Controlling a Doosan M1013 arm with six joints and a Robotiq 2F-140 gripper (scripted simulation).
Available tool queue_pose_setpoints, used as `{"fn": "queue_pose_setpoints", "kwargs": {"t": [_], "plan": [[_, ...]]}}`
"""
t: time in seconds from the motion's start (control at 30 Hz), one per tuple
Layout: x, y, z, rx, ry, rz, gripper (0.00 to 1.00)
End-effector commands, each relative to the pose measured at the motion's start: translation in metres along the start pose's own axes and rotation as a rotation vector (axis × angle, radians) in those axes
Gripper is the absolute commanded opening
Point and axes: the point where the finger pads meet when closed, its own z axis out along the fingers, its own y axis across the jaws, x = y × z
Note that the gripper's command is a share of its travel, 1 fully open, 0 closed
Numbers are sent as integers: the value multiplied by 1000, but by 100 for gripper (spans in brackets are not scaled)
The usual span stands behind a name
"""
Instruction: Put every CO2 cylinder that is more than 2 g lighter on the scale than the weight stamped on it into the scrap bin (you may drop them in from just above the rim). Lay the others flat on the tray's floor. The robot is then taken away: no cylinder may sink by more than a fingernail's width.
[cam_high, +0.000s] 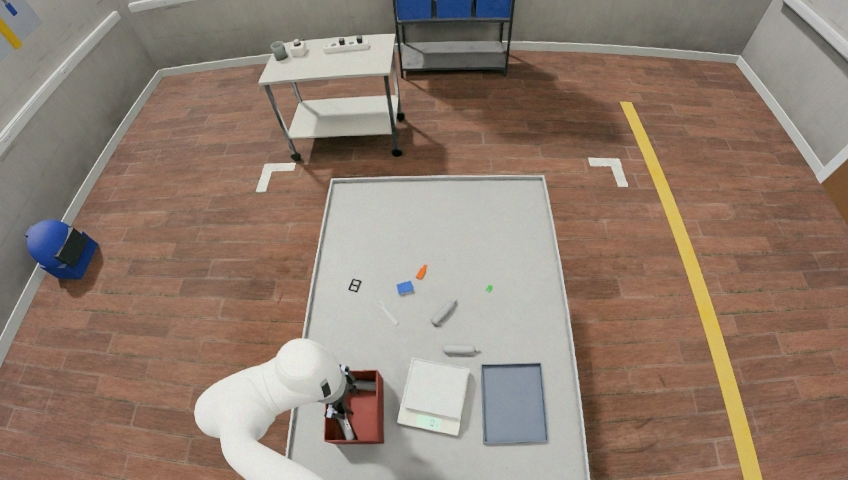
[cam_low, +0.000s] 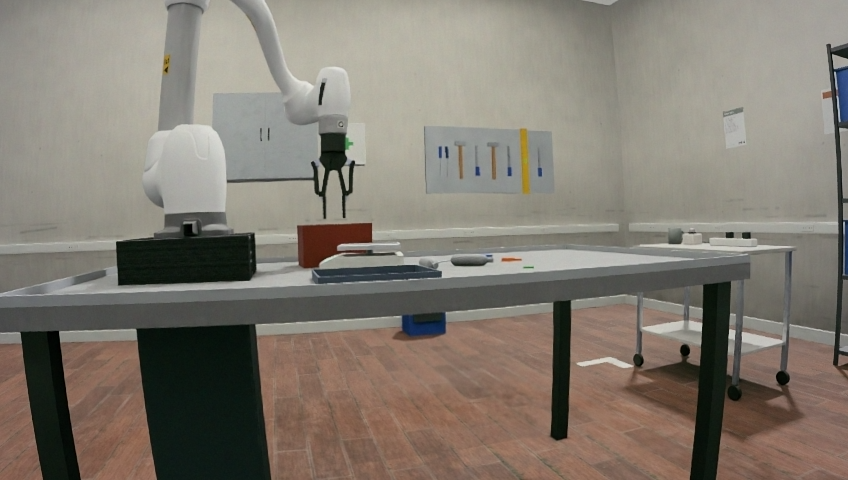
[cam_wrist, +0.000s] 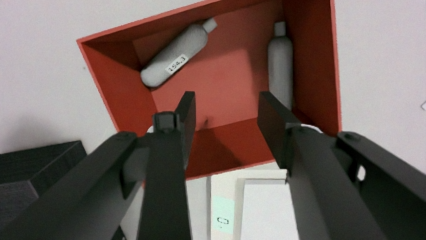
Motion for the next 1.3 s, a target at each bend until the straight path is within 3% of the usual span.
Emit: {"fn": "queue_pose_setpoints", "kwargs": {"t": [0.0, 0.57, 0.9, 1.03, 1.2, 1.27], "plan": [[1, 2, -8, -4, 0, 3, 40], [1, 1, -39, -4, 1, 2, 40], [0, 2, -40, -1, -2, 12, 40], [-3, 29, -42, 0, -3, 153, 40], [-22, 116, -48, -4, 1, 519, 40], [-22, 116, -48, -4, 1, 519, 40]]}}
